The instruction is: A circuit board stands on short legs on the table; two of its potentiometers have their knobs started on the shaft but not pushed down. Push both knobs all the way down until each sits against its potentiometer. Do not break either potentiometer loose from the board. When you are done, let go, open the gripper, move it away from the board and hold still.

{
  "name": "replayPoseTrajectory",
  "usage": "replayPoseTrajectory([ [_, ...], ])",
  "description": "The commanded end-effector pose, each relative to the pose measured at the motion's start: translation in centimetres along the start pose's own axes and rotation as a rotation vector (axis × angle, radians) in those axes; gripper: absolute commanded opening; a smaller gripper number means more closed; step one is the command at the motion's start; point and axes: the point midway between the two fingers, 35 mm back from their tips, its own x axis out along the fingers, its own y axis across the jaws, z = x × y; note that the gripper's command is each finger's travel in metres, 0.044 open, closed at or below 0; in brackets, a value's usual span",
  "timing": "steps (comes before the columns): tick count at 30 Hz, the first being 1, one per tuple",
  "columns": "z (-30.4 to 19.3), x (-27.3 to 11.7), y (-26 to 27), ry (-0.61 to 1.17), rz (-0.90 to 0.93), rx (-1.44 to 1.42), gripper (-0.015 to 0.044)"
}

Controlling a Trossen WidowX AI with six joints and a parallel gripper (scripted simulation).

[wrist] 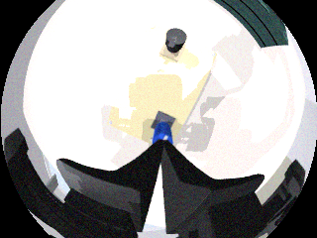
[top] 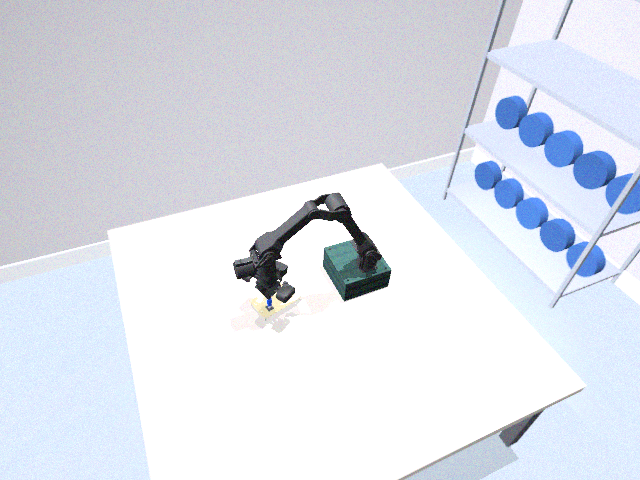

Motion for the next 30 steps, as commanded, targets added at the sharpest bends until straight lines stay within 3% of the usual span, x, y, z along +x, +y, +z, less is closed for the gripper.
replayPoseTrajectory([
  [1,0.05,0.56,0.02,-0.005,0.0,0.006,0.0],
  [30,0.05,0.99,0.02,-0.005,0.0,0.006,0.0],
])
